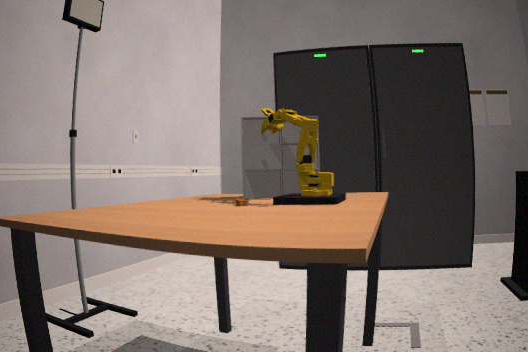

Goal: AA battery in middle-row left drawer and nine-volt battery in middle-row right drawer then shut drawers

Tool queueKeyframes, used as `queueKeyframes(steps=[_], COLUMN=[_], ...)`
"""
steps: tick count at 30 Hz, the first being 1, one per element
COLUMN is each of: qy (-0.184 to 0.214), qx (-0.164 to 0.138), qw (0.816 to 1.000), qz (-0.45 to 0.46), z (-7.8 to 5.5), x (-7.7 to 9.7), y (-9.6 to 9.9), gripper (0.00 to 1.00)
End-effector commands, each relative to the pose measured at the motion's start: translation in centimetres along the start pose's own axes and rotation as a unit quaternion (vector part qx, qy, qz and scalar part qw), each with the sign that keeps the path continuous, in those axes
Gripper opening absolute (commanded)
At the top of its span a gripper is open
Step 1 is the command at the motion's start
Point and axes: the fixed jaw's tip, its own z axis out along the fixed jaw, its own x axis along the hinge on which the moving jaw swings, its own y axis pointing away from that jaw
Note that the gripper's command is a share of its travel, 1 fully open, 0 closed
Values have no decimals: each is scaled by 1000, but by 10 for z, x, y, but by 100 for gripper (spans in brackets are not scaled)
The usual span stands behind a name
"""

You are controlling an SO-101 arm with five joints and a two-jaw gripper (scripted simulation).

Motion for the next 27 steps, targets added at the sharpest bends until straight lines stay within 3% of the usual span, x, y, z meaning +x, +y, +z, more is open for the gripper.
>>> queueKeyframes(steps=[1,14,22,27], qy=[1,2,2,1], qx=[3,4,4,-52], qw=[1000,1000,1000,998], qz=[-1,-1,-1,-17], z=[-12,-38,-38,-50], x=[3,11,11,27], y=[-2,-2,-2,28], gripper=[25,25,25,25])
